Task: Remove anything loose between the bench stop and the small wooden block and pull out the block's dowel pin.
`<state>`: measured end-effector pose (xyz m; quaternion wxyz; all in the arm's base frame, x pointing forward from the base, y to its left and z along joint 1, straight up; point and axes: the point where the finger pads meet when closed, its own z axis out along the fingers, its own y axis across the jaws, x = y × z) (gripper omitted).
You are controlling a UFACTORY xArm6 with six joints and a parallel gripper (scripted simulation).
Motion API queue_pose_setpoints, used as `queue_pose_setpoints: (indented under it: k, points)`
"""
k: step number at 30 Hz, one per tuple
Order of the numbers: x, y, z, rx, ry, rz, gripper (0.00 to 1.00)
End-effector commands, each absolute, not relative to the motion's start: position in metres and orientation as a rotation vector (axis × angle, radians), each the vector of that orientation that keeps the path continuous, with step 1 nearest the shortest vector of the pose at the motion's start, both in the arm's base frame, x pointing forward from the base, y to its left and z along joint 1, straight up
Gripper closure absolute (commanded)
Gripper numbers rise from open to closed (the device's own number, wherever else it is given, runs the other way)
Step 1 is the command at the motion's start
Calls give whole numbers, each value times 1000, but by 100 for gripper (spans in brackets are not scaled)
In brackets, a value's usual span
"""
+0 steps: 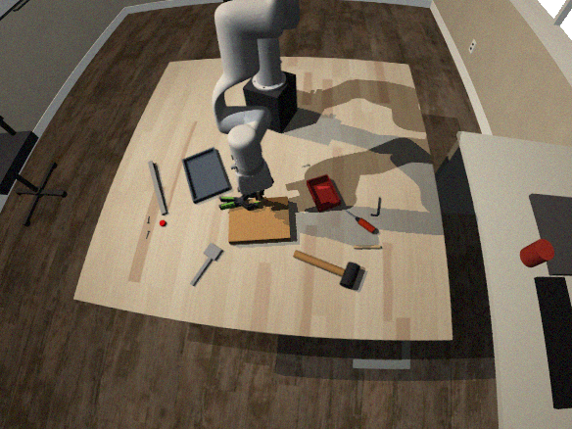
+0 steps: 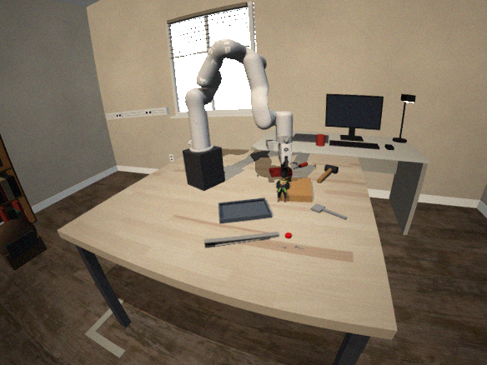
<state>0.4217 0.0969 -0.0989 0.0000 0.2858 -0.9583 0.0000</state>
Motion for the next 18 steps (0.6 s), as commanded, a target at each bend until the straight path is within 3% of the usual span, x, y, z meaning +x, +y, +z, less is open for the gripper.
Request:
queue_pose_setpoints:
  k: [1, 18]
  points:
    - [423, 97, -98, 894, -3016, 0, 100]
    - [423, 97, -98, 876, -3021, 0, 100]
